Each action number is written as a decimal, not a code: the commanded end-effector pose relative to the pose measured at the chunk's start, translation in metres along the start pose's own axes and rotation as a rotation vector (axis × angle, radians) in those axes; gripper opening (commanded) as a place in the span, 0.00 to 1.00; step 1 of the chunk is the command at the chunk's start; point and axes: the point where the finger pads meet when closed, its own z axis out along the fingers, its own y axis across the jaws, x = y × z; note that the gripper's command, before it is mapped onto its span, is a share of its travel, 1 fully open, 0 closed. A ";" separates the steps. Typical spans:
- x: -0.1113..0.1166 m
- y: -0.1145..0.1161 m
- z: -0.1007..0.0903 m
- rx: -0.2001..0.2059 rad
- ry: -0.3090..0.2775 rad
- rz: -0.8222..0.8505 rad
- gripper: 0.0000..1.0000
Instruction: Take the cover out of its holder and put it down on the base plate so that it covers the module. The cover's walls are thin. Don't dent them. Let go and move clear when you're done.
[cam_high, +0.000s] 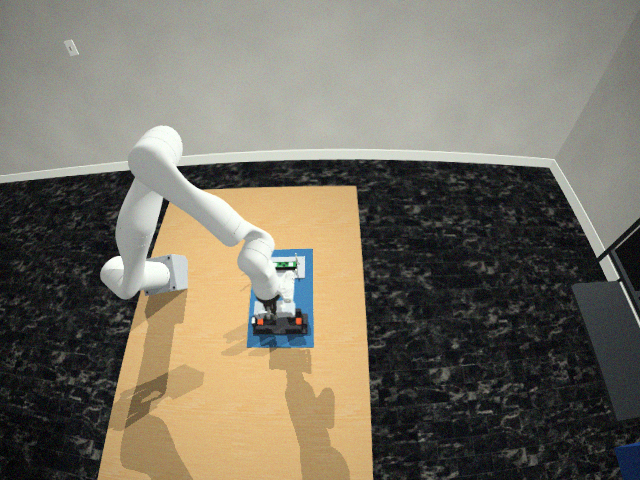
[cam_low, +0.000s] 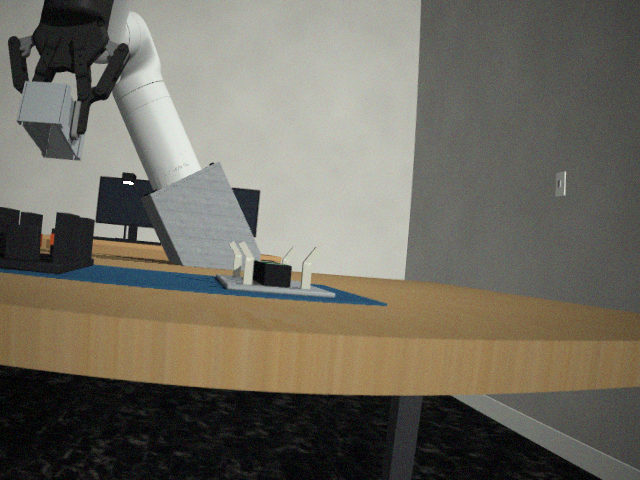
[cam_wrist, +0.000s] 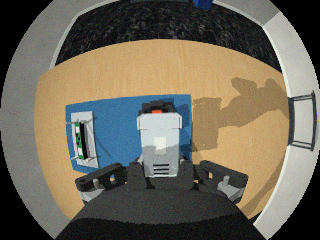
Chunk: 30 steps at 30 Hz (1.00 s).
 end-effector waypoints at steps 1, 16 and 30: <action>0.000 0.000 0.000 0.000 0.001 0.000 0.00; 0.000 -0.012 0.002 0.002 0.003 -0.002 0.00; -0.001 -0.058 0.014 0.006 0.011 -0.009 0.00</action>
